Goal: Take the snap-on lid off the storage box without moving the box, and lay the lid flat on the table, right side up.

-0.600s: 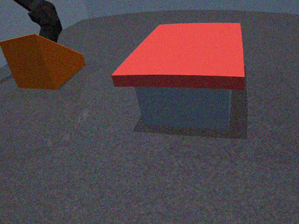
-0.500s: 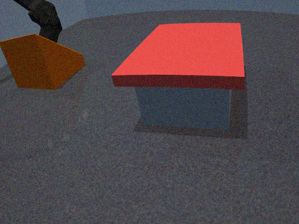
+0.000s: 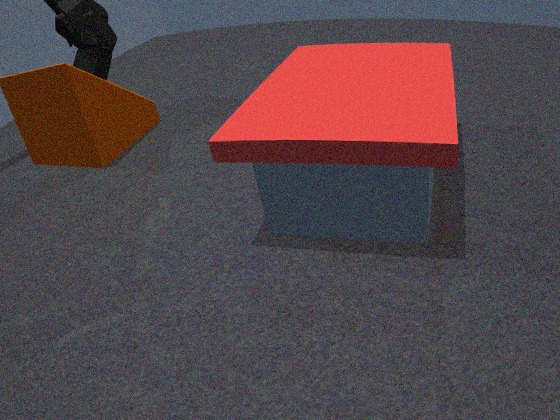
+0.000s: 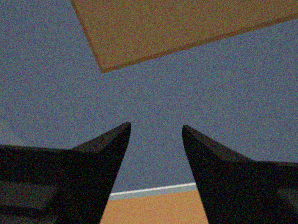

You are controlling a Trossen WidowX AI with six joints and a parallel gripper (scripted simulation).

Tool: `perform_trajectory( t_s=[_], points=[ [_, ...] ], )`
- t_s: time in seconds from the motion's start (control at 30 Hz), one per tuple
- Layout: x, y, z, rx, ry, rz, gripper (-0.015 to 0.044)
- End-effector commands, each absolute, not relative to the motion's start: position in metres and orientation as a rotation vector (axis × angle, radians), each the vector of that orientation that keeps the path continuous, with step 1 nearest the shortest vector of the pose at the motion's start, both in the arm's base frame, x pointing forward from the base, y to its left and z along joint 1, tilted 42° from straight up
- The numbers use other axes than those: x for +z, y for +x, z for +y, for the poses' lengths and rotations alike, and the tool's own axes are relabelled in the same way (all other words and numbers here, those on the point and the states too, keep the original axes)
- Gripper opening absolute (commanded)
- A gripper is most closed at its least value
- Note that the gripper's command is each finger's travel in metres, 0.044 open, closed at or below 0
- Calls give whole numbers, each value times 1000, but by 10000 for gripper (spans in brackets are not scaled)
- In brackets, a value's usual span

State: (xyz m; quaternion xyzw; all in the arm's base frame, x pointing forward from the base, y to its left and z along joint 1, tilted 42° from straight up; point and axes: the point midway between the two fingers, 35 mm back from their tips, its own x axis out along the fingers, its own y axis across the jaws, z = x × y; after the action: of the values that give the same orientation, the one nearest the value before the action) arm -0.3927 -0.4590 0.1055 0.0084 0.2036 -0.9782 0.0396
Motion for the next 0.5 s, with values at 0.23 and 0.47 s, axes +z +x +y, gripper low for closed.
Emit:
perform_trajectory(
  t_s=[0.23,0.47],
  points=[
    [86,-254,-549,-2453,147,467,235],
    [70,-168,-570,-2173,274,411,235]
  ],
)
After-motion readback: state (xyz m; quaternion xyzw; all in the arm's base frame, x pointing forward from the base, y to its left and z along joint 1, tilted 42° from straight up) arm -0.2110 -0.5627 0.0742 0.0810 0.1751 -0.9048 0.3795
